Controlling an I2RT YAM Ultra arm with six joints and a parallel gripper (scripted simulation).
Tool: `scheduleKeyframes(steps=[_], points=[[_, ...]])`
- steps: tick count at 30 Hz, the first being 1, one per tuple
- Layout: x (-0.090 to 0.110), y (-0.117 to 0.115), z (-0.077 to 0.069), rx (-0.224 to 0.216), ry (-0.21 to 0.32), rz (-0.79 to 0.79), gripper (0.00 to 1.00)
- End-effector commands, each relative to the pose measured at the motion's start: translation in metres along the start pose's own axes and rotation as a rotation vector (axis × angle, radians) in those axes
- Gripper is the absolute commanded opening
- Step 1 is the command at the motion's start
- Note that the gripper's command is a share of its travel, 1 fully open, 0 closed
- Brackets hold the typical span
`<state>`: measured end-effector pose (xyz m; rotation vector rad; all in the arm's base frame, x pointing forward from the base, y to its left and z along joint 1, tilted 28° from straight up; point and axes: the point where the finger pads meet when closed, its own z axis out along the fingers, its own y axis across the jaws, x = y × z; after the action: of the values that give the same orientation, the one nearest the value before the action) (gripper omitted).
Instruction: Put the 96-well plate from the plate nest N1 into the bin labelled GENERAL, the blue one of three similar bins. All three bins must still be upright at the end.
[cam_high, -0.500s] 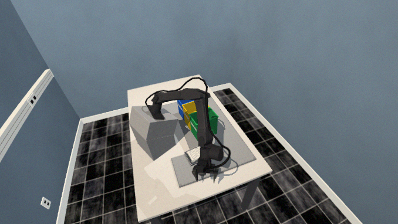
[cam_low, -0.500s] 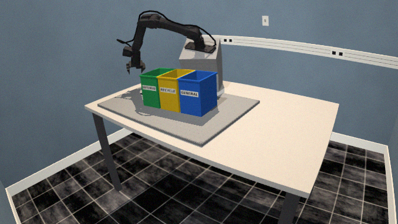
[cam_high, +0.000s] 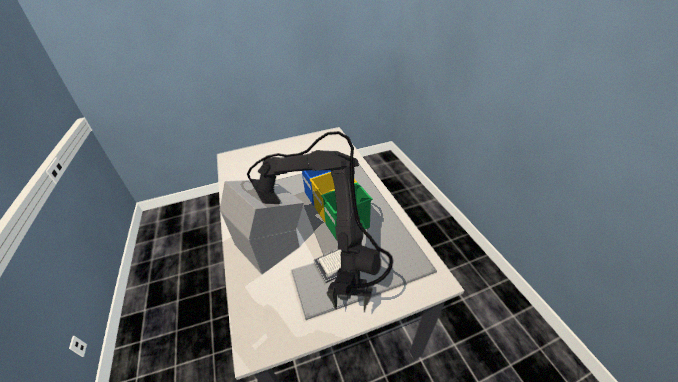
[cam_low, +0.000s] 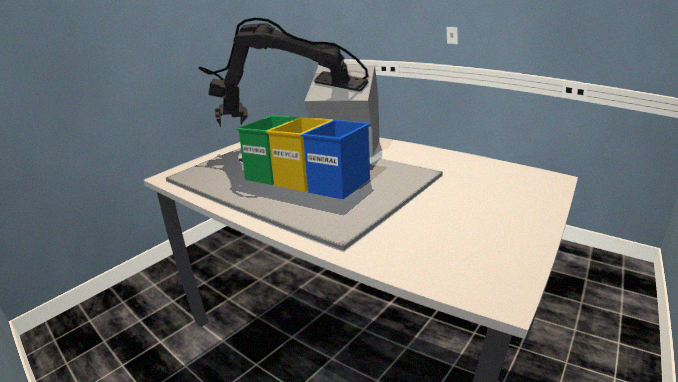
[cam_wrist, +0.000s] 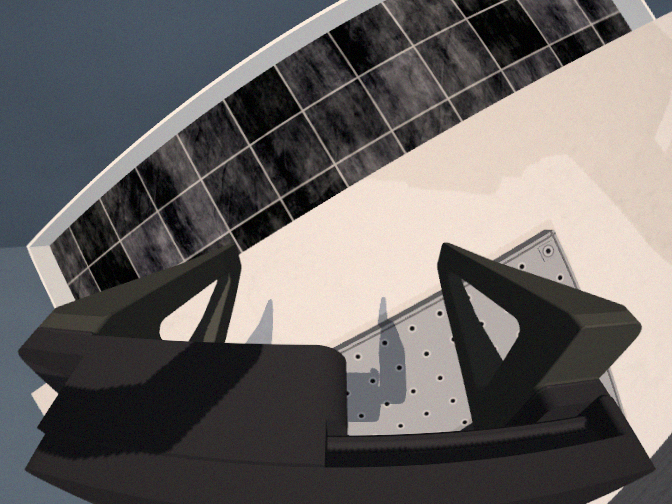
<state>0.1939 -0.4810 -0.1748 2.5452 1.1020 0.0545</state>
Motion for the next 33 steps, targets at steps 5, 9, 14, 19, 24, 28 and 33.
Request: scheduleKeyframes(steps=[5, 9, 14, 19, 24, 28, 33], points=[[-0.004, 0.003, -0.020, -0.009, 0.013, -0.088, 1.00], [-0.006, 0.004, -0.030, -0.017, 0.022, -0.159, 1.00], [-0.004, 0.007, -0.041, -0.030, 0.028, -0.225, 1.00], [0.006, 0.001, -0.053, -0.014, 0.064, -0.324, 1.00], [0.015, -0.001, -0.066, -0.023, 0.102, -0.489, 1.00], [0.020, -0.003, -0.080, -0.041, 0.122, -0.615, 1.00], [0.026, -0.005, -0.094, -0.061, 0.151, -0.760, 1.00]])
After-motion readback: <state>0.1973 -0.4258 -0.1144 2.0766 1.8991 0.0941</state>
